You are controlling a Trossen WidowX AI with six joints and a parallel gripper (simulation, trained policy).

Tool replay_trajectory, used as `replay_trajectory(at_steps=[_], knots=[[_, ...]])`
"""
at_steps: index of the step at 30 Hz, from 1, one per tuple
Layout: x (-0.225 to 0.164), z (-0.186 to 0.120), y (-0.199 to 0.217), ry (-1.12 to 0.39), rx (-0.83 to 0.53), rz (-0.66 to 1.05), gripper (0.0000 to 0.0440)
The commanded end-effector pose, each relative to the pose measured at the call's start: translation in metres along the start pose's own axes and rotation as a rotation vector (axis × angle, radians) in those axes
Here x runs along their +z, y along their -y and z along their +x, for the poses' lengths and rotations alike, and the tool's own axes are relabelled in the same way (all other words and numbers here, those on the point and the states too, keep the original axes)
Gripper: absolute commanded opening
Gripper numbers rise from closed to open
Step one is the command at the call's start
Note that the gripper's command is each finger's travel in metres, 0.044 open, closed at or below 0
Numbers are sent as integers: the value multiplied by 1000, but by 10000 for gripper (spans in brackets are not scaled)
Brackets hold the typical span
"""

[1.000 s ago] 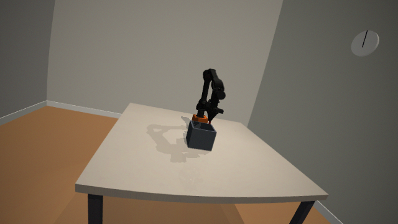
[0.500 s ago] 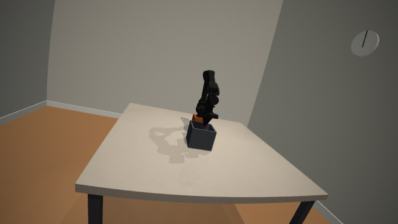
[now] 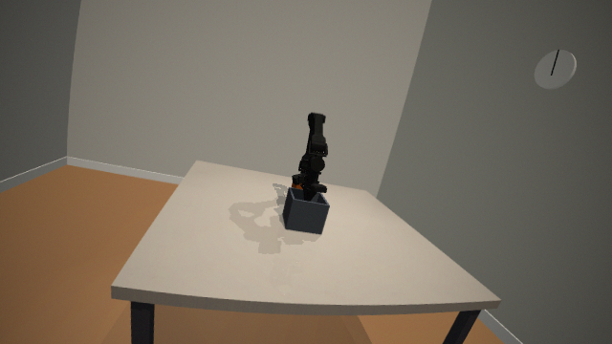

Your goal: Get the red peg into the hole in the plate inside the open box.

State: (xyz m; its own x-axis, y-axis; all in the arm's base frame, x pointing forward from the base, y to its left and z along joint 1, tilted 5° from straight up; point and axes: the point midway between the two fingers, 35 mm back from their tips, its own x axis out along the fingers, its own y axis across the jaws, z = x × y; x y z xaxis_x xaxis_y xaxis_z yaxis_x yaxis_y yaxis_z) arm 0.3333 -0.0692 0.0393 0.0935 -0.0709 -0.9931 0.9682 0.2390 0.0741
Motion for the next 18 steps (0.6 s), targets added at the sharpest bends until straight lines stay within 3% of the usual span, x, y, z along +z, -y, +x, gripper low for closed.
replay_trajectory(at_steps=[1, 7, 13, 16, 18], knots=[[0, 11, 1, -12, -9, -17, 0], [3, 22, 2, -12, -23, -40, 13], [3, 32, 2, -22, -46, -59, 106], [-3, 32, 1, -62, -43, -56, 110], [0, 29, -2, -83, -33, -51, 138]])
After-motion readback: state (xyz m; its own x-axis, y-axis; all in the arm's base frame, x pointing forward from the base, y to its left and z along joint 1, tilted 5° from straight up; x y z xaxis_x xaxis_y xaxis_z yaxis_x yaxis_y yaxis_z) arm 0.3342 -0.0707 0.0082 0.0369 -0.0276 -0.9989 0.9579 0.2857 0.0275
